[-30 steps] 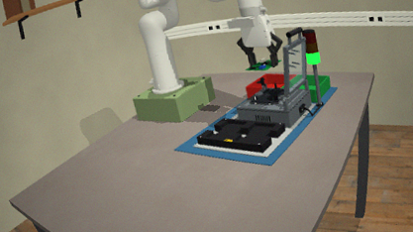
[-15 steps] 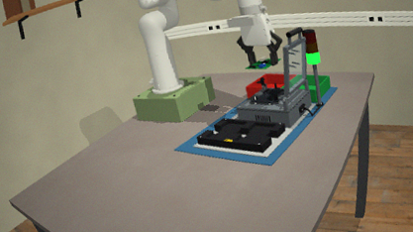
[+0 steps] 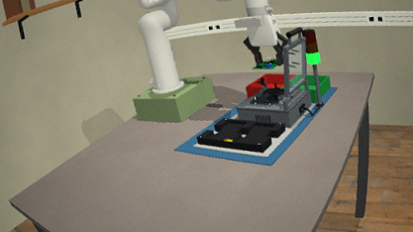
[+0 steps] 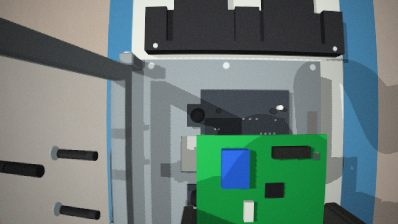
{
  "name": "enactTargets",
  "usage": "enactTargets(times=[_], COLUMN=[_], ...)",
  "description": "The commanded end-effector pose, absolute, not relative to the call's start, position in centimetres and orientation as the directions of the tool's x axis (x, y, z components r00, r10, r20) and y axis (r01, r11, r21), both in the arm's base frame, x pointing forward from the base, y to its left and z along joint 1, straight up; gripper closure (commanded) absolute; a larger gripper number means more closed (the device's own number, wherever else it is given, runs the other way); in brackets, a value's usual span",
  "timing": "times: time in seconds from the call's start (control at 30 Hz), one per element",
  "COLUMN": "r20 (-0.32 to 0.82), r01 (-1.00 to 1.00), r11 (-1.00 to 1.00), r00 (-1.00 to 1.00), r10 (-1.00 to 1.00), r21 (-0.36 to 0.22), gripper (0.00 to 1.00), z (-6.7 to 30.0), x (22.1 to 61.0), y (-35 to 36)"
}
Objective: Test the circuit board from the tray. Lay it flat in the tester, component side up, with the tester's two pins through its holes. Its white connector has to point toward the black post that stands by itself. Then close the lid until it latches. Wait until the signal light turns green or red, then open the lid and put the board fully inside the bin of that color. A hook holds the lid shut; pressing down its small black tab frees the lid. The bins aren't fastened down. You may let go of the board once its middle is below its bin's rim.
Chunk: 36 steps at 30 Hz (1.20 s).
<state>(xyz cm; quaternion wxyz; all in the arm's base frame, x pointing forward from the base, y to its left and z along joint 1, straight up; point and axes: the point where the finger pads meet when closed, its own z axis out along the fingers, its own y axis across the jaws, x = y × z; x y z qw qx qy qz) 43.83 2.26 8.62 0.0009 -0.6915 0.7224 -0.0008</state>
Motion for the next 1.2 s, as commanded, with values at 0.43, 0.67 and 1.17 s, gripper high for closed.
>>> enactTargets(times=[0.43,0.67,1.17], r20=[-0.002,-0.002,-0.003], r01=[-0.999,-0.999,-0.999], r11=[0.045,0.045,0.045], r00=[-0.045,-0.045,-0.045], r10=[-0.999,-0.999,-0.999], r21=[-0.006,-0.006,-0.006], gripper=[0.21,0.21,0.21], z=[5.6,4.7,3.6], x=[46.9,47.7,48.7], y=[12.5,15.5,19.1])
